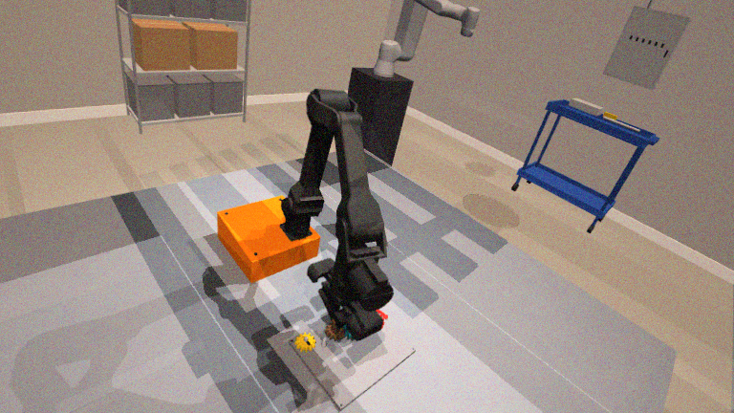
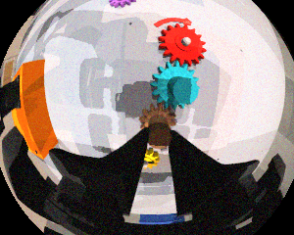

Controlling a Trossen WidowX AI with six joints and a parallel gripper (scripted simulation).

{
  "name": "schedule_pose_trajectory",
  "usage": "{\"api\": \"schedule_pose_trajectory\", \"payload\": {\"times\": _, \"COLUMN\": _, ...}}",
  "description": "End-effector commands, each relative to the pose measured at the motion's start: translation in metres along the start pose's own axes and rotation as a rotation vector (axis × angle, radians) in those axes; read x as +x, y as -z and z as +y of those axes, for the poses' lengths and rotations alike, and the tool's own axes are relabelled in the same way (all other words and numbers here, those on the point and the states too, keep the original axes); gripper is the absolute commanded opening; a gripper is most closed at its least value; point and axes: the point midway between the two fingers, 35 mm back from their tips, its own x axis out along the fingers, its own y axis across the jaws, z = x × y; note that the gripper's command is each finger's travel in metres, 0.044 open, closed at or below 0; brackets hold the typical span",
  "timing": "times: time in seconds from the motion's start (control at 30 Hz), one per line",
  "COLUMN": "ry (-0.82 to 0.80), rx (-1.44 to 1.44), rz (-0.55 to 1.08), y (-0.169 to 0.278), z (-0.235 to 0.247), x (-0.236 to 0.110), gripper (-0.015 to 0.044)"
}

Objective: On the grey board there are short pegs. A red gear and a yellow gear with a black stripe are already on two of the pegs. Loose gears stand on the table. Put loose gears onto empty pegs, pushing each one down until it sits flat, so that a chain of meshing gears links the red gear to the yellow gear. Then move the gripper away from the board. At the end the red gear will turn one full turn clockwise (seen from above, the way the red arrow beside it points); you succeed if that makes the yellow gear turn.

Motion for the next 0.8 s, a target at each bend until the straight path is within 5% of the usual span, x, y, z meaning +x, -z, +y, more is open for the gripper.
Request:
{"api": "schedule_pose_trajectory", "payload": {"times": 0.0, "ry": -0.001, "rx": 0.031, "rz": -0.002, "y": -0.0005, "z": -0.0005, "x": 0.0015, "gripper": 0.0000}}
{"api": "schedule_pose_trajectory", "payload": {"times": 0.6, "ry": -0.001, "rx": 0.480, "rz": -0.002, "y": 0.0000, "z": 0.0000, "x": 0.0036, "gripper": 0.0000}}
{"api": "schedule_pose_trajectory", "payload": {"times": 0.77, "ry": -0.001, "rx": 0.427, "rz": -0.002, "y": -0.0002, "z": 0.0000, "x": 0.0025, "gripper": 0.0131}}
